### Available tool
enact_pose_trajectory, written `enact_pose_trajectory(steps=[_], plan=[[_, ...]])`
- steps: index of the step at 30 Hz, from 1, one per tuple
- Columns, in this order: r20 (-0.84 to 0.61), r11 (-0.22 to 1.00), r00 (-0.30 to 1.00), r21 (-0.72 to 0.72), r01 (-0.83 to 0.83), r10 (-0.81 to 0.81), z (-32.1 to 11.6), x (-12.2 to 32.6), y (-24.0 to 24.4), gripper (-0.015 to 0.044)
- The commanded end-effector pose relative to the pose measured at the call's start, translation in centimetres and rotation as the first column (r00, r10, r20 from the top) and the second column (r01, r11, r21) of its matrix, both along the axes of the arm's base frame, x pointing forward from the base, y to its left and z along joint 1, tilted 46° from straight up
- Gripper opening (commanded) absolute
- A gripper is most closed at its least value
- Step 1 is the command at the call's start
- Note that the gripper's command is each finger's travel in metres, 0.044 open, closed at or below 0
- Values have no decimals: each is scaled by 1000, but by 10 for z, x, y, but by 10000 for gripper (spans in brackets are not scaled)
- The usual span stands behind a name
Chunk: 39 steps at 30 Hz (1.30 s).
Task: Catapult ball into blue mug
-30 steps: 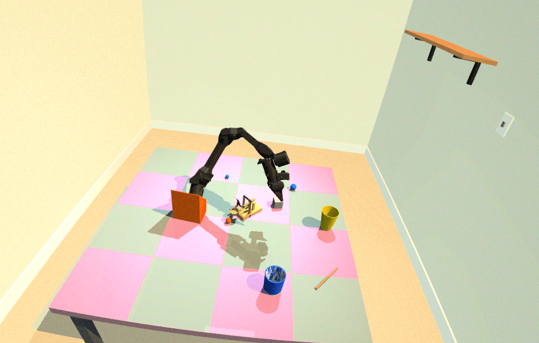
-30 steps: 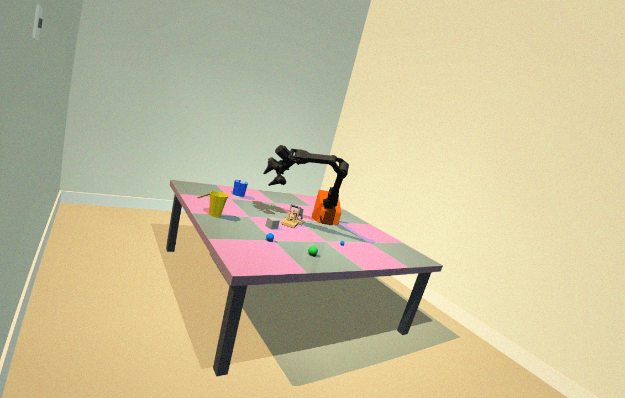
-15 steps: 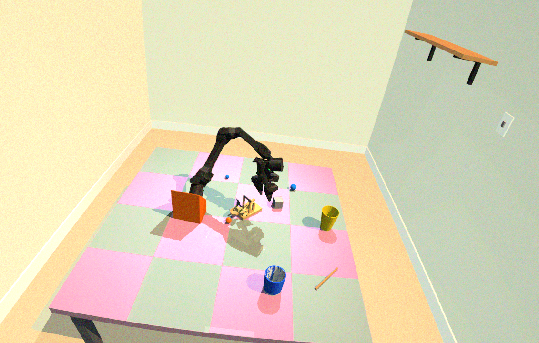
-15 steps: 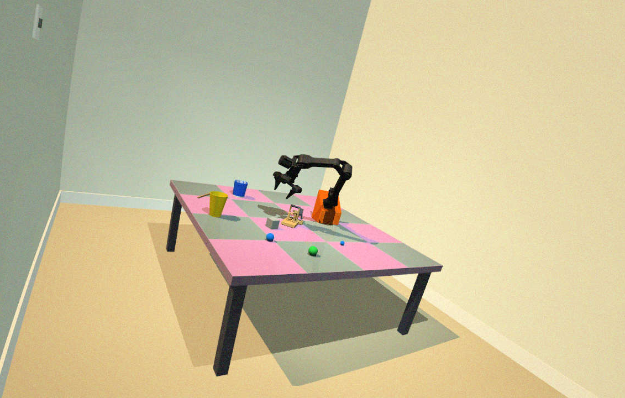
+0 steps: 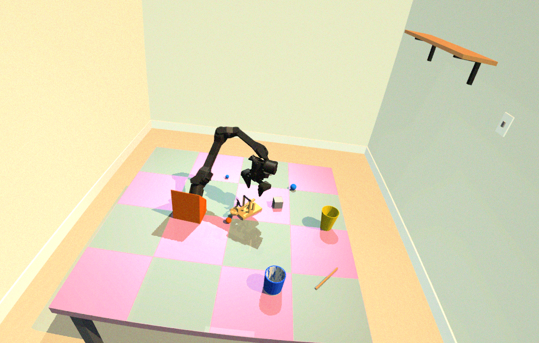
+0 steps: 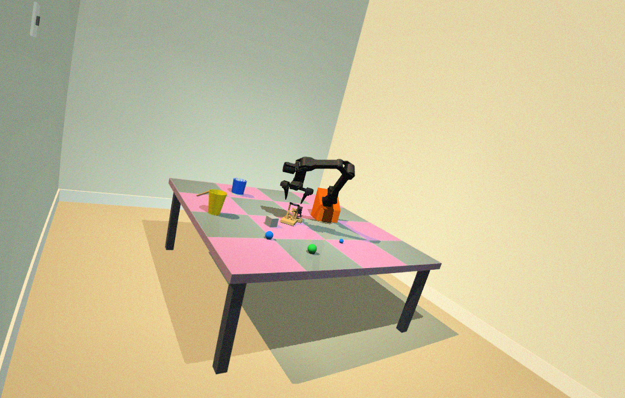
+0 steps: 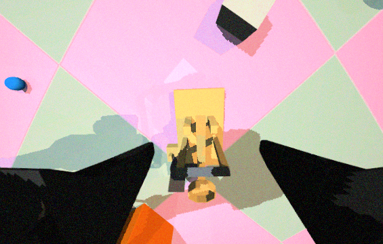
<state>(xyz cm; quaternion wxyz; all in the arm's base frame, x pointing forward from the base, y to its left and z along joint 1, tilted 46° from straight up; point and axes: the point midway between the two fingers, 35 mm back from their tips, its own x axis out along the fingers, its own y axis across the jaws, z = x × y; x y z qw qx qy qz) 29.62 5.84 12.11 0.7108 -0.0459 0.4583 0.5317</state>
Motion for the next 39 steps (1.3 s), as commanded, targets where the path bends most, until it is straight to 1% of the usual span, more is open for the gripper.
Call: enact_pose_trajectory(steps=[1,4,39], plan=[[0,1000,1000,6,-9,9,-14,-2,16,440],[-1,1000,1000,11,-5,5,-29,-2,33,440],[0,1000,1000,14,-5,5,-65,-2,70,440]])
